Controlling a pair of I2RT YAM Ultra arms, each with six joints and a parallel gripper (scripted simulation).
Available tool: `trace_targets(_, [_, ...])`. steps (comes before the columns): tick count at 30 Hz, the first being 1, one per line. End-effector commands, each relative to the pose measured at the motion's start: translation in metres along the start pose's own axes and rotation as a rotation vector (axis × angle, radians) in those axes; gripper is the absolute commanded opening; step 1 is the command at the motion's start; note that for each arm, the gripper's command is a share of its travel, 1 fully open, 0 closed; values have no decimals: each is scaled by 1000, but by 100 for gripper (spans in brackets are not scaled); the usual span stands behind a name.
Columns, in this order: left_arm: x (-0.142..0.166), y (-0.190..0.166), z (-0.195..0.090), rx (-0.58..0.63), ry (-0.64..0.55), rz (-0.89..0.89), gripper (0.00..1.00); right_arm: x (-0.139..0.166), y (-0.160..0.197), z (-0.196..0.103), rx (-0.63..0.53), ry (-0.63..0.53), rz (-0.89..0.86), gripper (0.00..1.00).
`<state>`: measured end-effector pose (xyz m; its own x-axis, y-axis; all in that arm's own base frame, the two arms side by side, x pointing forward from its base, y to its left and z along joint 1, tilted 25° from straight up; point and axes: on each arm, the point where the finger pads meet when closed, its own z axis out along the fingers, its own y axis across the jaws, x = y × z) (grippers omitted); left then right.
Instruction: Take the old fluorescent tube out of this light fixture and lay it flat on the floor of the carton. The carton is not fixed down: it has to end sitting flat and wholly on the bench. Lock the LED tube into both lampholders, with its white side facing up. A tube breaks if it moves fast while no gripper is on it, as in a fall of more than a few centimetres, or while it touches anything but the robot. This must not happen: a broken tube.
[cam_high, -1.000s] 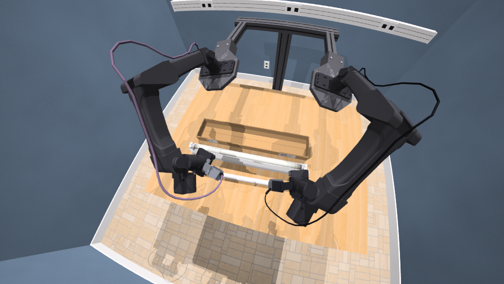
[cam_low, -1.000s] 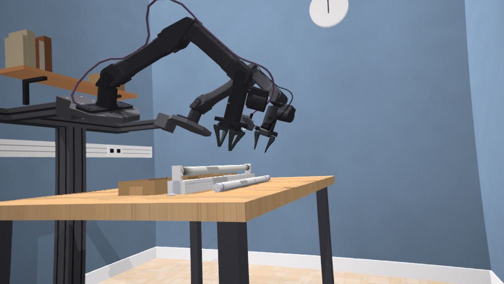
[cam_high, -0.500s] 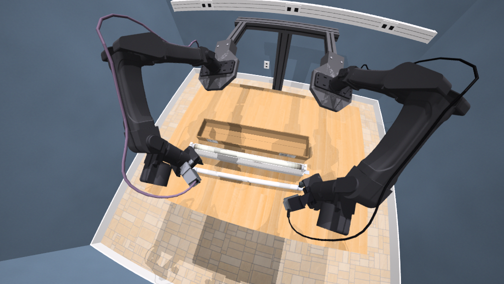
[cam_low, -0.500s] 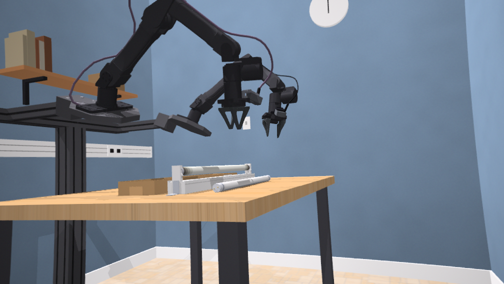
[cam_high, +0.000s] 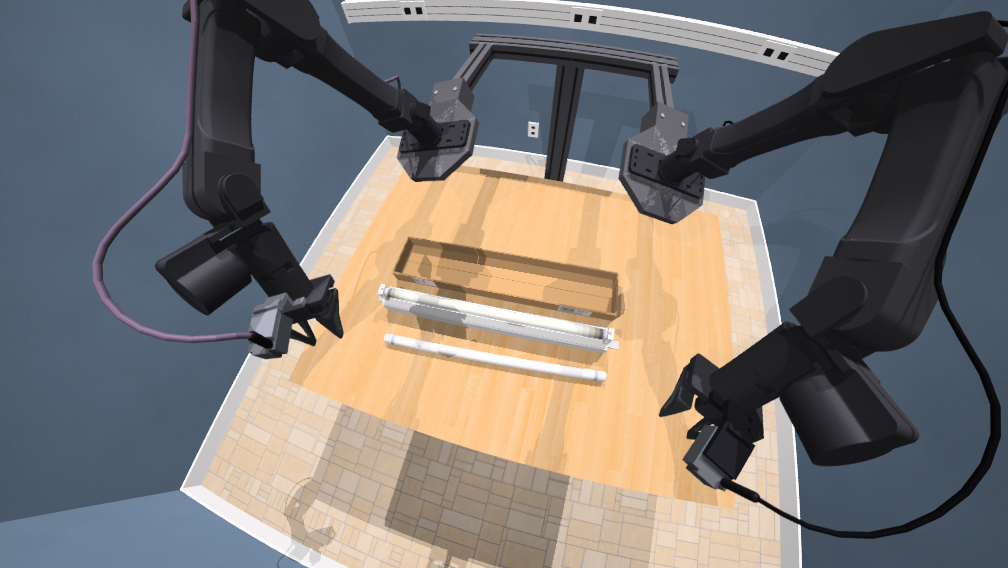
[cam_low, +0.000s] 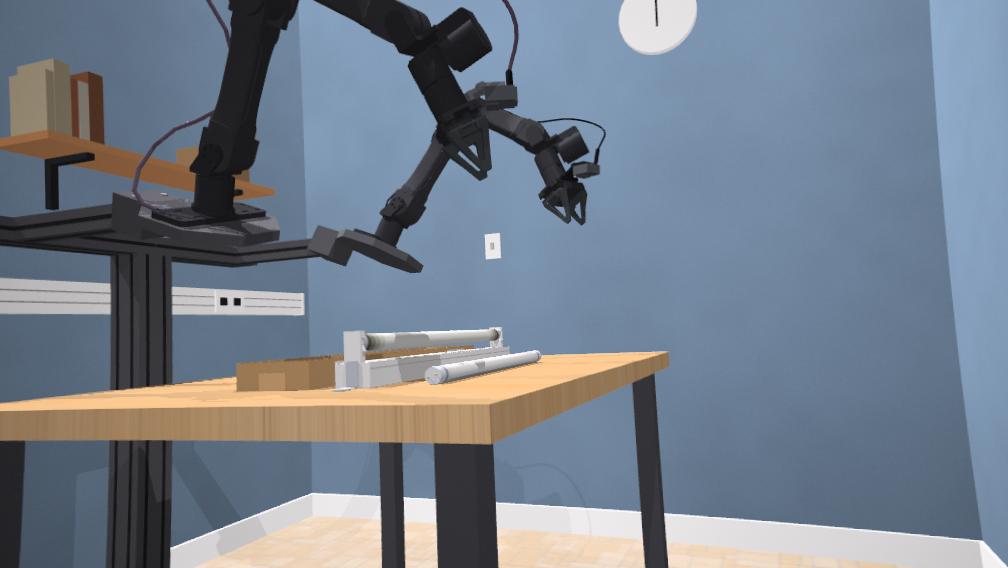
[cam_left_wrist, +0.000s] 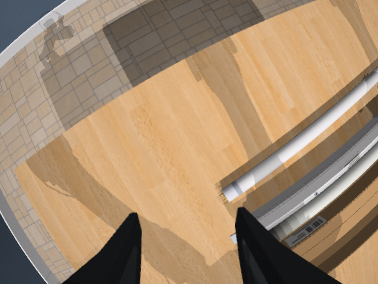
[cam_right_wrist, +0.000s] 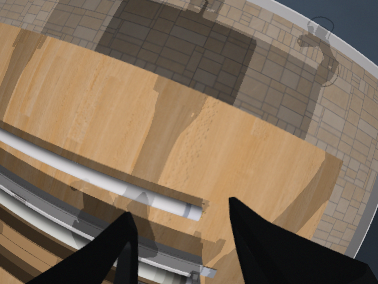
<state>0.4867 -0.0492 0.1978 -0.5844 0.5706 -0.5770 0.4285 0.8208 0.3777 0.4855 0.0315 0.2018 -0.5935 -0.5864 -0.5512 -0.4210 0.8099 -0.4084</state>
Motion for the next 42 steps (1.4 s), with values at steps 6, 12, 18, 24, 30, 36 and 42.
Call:
trace_targets(6, [-26, 25, -41, -100, -209, -168, 49, -32, -24, -48, 116, -235, 177, 49])
trace_targets(12, [-43, 54, -108, -182, -439, -353, 49, -46, -51, -114, 187, -454, 363, 49])
trace_targets(18, [-40, 65, -160, -231, -596, -465, 49, -46, -56, -164, 215, -627, 482, 49])
trace_targets(24, [-38, 73, -196, -247, -723, -546, 49, -45, -62, -200, 225, -756, 567, 49])
trace_targets(30, [-30, 76, -225, -265, -804, -586, 49, -37, -66, -229, 246, -840, 612, 49])
trace_targets(36, [-38, 77, -245, -278, -826, -547, 49, -45, -69, -250, 264, -873, 580, 49])
trace_targets(42, [-28, 65, -192, -285, -712, -488, 49, -34, -59, -196, 273, -739, 510, 49])
